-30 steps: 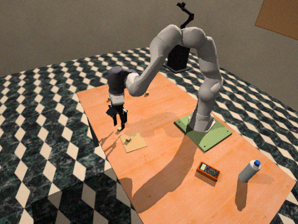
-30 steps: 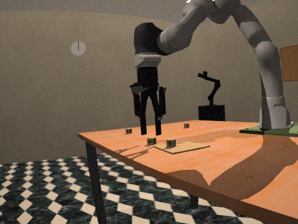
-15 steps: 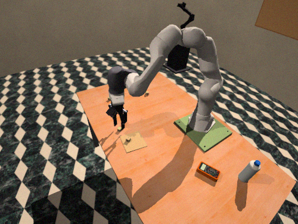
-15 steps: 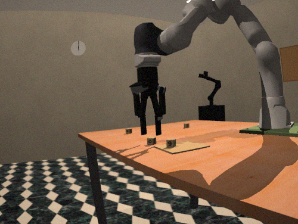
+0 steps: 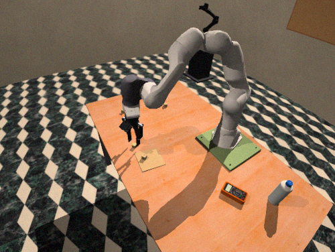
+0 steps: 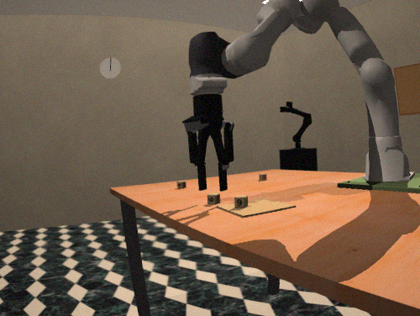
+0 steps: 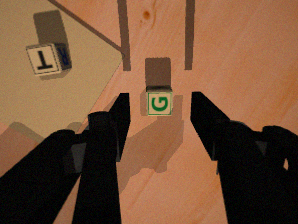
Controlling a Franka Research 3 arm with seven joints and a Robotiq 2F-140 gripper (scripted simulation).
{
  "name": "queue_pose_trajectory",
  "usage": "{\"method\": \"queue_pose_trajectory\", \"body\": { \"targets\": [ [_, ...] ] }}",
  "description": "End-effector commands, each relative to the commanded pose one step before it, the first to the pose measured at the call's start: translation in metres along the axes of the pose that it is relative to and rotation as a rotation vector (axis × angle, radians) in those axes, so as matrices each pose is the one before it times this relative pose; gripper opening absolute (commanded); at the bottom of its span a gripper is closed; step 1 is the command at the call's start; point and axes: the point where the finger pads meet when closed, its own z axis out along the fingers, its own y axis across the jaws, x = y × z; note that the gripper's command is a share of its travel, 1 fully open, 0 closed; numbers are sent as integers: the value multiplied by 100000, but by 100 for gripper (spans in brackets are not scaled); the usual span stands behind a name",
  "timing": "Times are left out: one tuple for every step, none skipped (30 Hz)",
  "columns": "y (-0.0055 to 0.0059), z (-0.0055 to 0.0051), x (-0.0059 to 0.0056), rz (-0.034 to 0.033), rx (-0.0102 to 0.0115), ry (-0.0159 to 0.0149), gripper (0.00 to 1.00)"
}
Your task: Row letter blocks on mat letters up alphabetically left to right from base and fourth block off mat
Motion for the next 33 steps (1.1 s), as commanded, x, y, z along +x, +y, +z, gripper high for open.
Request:
{"method": "queue_pose_trajectory", "body": {
  "targets": [
    [96, -33, 67, 340, -175, 164, 43],
    [0, 19, 0, 0, 0, 0, 43],
    [0, 35, 0, 0, 0, 0, 43],
    [0, 53, 0, 0, 0, 0, 43],
    [0, 73, 0, 0, 0, 0, 43],
    [0, 94, 0, 0, 0, 0, 43],
    [0, 115, 0, -1, 0, 0, 43],
    [0, 135, 0, 0, 0, 0, 43],
    [1, 152, 0, 1, 0, 0, 43],
    [0, 0, 0, 0, 0, 0, 43],
    [0, 0, 0, 0, 0, 0, 43],
    [0, 169, 0, -1, 0, 0, 43],
    [0, 182, 0, 0, 0, 0, 43],
    [0, 192, 0, 0, 0, 0, 43],
    [-1, 200, 0, -1, 0, 0, 43],
    [1, 202, 0, 1, -1, 0, 43],
    [-1, 203, 0, -1, 1, 0, 43],
    [1, 199, 0, 1, 0, 0, 43],
    [0, 192, 0, 0, 0, 0, 43],
    [0, 181, 0, 0, 0, 0, 43],
    [0, 168, 0, 0, 0, 0, 43],
    [-1, 152, 0, -1, 0, 0, 43],
    [0, 134, 0, 0, 0, 0, 43],
    [0, 114, 0, 0, 0, 0, 43],
    [0, 93, 0, 0, 0, 0, 43],
    [0, 73, 0, 0, 0, 0, 43],
    [0, 0, 0, 0, 0, 0, 43],
    [0, 0, 0, 0, 0, 0, 43],
    [0, 53, 0, 0, 0, 0, 43],
    [0, 35, 0, 0, 0, 0, 43],
    [0, 19, 0, 0, 0, 0, 43],
    [0, 8, 0, 0, 0, 0, 43],
    [0, 1, 0, 0, 0, 0, 43]
  ]
}}
